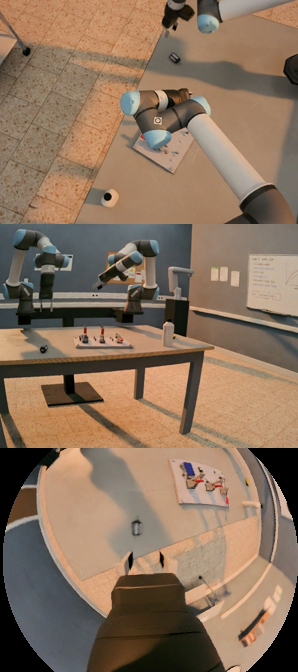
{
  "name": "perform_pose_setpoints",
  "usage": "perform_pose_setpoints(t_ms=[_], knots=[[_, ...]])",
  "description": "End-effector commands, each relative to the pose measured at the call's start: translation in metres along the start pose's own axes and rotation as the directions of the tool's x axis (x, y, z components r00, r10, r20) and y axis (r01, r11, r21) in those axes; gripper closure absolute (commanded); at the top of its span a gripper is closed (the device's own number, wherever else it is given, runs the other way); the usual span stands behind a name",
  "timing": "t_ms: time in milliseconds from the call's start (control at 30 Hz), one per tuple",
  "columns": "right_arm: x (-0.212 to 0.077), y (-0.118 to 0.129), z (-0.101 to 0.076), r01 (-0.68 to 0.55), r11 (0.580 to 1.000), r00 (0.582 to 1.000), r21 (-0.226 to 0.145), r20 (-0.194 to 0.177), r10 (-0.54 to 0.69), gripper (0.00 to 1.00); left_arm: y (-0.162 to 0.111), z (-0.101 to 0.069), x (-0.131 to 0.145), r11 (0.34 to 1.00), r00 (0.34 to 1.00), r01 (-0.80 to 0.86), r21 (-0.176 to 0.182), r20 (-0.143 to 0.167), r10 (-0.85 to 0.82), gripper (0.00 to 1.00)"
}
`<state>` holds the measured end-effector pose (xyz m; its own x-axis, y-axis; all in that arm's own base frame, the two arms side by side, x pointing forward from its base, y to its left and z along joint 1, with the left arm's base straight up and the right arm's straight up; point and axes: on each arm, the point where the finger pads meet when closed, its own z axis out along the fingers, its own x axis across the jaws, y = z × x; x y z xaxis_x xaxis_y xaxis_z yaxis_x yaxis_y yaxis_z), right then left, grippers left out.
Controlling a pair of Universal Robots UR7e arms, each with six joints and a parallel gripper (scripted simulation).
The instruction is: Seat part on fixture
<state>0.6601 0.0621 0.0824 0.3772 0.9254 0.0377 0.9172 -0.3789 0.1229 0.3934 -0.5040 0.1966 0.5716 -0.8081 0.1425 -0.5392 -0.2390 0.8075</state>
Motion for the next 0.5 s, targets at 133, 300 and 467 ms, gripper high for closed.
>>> perform_pose_setpoints(t_ms=[133,300,467], knots=[[-0.121,0.024,-0.024,-0.145,0.989,0.989,0.007,0.026,0.145,0.0,0.001,-0.001,0.0,1.0,1.0,-0.002,0.0,-0.001,0.002,0.0],[-0.2,0.026,-0.038,-0.227,0.974,0.973,0.01,0.041,0.226,0.0,0.001,-0.001,0.0,1.0,1.0,-0.002,0.0,-0.001,0.002,0.0],[-0.261,0.021,-0.05,-0.29,0.957,0.956,0.012,0.051,0.289,0.0,0.001,-0.001,0.0,1.0,1.0,-0.002,0.0,-0.001,0.002,0.0]])
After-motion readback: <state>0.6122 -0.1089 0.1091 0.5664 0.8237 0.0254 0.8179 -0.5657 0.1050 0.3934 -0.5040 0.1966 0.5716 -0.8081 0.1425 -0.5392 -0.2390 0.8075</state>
